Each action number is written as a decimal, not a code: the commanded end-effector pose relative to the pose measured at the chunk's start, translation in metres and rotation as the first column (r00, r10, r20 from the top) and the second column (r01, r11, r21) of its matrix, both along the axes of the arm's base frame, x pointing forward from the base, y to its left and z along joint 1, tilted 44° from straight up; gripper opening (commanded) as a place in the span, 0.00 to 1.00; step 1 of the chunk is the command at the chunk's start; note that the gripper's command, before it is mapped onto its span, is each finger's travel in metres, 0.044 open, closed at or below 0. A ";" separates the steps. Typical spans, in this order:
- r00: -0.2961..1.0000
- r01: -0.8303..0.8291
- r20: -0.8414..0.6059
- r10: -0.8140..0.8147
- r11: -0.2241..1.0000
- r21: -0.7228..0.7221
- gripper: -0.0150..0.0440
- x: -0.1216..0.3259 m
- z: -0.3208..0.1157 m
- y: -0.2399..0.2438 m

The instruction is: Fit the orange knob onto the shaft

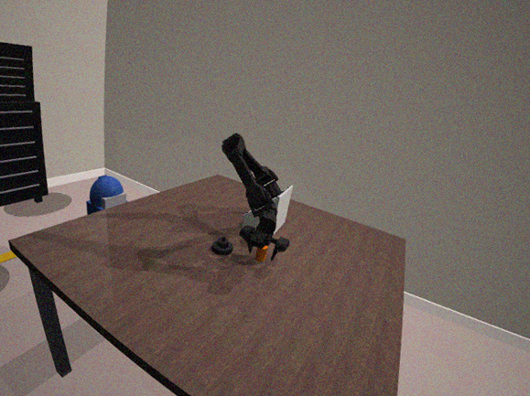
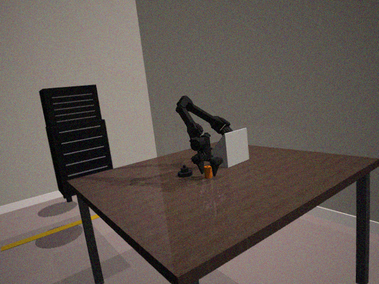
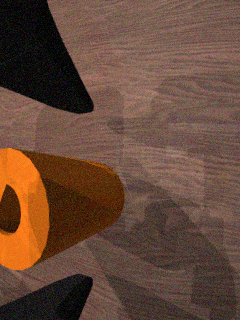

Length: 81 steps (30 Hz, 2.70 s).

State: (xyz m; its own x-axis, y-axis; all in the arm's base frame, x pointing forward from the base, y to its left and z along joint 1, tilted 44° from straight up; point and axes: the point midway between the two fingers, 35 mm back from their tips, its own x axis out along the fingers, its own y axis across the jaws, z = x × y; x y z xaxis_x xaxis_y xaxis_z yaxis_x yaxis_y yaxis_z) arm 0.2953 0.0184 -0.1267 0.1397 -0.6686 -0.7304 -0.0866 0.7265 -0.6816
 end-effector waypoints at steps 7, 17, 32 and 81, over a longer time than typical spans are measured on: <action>1.000 0.000 -0.006 0.000 1.000 -0.007 0.73 -0.002 -0.003 -0.005; 1.000 0.000 -0.006 0.000 1.000 -0.007 0.45 -0.002 -0.003 -0.005; 1.000 -0.003 -0.008 0.003 1.000 0.006 0.25 -0.008 0.065 0.066; 1.000 -0.006 -0.007 0.006 1.000 0.015 0.25 0.029 0.143 -0.002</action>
